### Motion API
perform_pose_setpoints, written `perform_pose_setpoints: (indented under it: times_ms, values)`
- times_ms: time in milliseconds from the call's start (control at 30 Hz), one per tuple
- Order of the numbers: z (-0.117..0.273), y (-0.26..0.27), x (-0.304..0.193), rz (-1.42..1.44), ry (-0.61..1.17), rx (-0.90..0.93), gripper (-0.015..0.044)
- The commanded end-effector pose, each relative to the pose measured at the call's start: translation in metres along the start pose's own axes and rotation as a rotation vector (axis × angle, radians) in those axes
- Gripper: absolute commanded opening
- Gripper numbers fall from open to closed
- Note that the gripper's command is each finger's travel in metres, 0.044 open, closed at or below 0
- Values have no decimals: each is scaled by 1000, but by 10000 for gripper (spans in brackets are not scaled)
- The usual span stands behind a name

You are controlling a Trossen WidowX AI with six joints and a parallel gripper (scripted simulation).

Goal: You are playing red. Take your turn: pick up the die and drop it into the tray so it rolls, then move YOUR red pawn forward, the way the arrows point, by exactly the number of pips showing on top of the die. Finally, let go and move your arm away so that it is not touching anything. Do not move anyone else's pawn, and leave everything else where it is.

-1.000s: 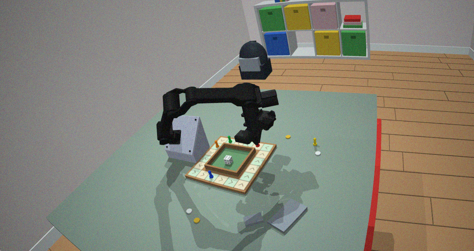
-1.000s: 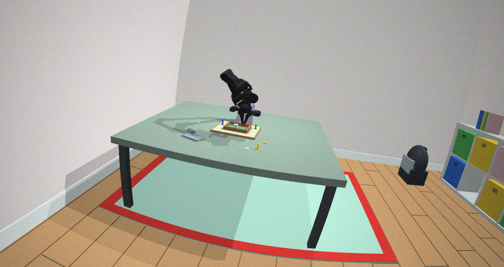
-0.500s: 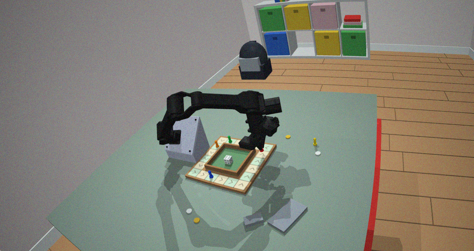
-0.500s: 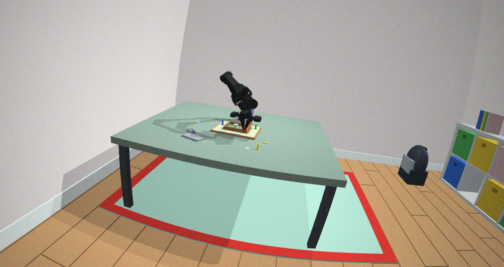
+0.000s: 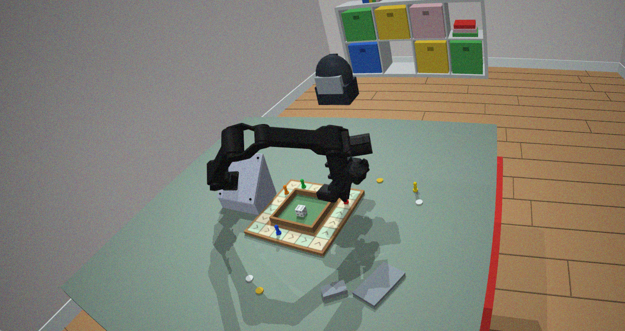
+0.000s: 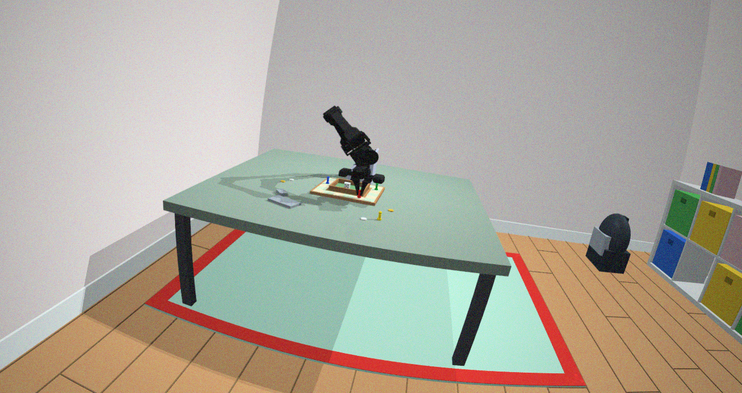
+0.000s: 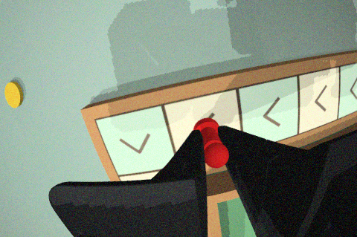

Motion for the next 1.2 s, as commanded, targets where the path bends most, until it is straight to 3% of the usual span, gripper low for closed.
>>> perform_pose_setpoints:
  times_ms: [0, 300, 433, 533, 667, 867, 1033, 1067, 1167]
  values:
    - [0, 0, 0, 0, 0, 0, 26]
    - [3, 0, 0, 1, 0, 0, 263]
    - [47, 1, 0, 10, 3, -6, 368]
    - [49, 1, 0, 10, 3, -6, 440]
    - [57, -2, -8, 17, 4, -3, 440]
    - [111, -44, -82, 71, 12, 11, 440]
    - [131, -91, -146, 113, 15, 3, 440]
    - [125, -60, -107, 90, 2, 20, 440]
    - [125, -60, -107, 90, 2, 20, 440]
Point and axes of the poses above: the point midway between the two fingers, 35 mm back from their tips, its own z axis back along the fingers, its own y axis across the jaws, x = y × z, the point moved 6 cm from there along z, back along the fingers, and after that the axes turned 13 degrees about -z, right-handed, at the moved point
